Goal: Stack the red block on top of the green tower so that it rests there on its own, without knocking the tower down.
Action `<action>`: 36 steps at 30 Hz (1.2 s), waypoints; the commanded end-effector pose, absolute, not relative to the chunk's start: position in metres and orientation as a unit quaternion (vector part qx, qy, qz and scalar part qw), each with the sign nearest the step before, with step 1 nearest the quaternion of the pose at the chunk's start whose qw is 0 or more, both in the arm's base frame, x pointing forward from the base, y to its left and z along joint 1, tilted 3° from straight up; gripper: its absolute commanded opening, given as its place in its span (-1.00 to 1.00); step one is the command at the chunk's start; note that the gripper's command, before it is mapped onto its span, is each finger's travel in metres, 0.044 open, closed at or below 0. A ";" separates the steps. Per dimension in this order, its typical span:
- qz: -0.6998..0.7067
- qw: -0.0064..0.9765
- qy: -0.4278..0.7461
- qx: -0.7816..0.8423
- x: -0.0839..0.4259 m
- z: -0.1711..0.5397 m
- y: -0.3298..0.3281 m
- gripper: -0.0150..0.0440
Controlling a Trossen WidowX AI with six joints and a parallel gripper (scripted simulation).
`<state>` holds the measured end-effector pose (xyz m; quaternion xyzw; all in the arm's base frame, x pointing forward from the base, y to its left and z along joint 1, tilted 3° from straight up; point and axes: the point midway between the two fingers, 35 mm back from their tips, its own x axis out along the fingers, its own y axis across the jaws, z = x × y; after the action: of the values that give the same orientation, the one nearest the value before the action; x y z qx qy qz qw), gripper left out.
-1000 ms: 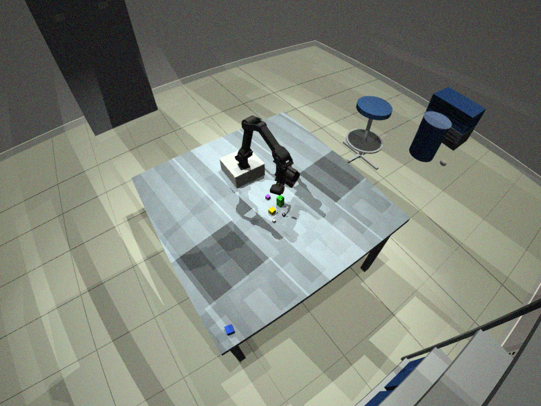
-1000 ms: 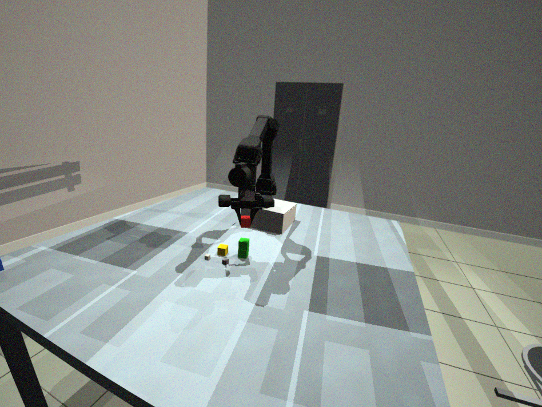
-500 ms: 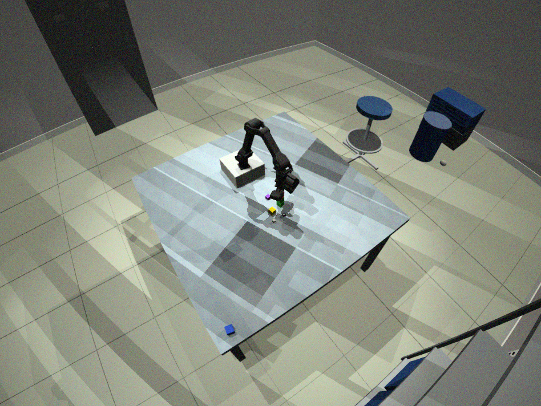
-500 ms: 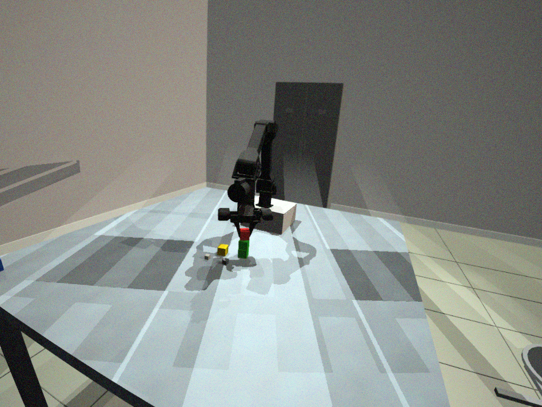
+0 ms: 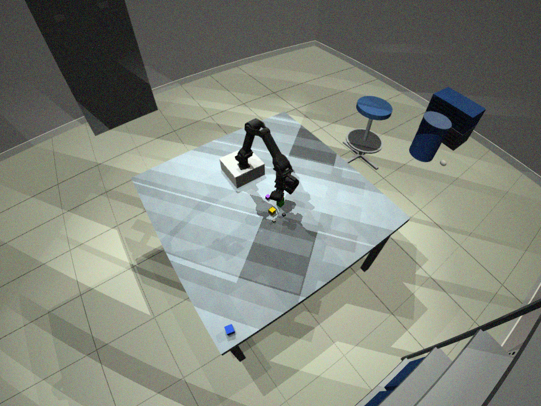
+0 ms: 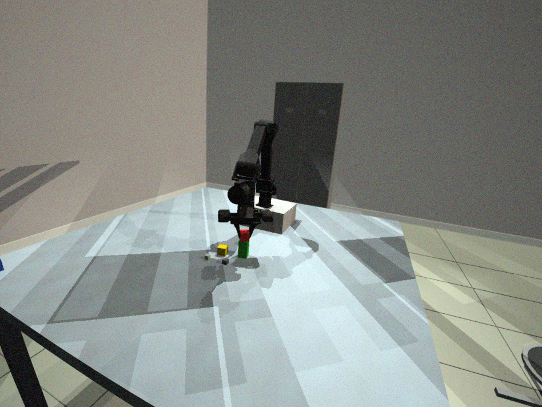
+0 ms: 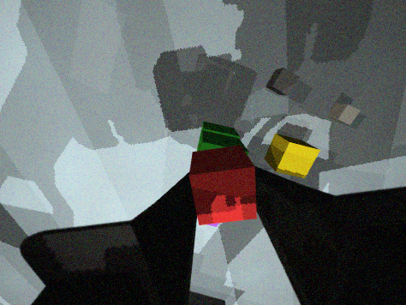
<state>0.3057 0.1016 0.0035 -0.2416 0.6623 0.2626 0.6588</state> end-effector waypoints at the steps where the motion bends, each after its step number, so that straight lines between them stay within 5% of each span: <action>1: 0.261 0.660 0.663 -0.239 0.306 0.003 0.102 -0.49; 17: 0.261 0.660 0.663 -0.239 0.306 0.008 0.102 -0.49; 33: 0.263 0.658 0.663 -0.241 0.305 0.003 0.101 0.93; 36: 0.263 0.658 0.663 -0.241 0.305 0.003 0.101 1.00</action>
<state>0.3054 0.1015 0.0039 -0.2411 0.6630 0.2627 0.6582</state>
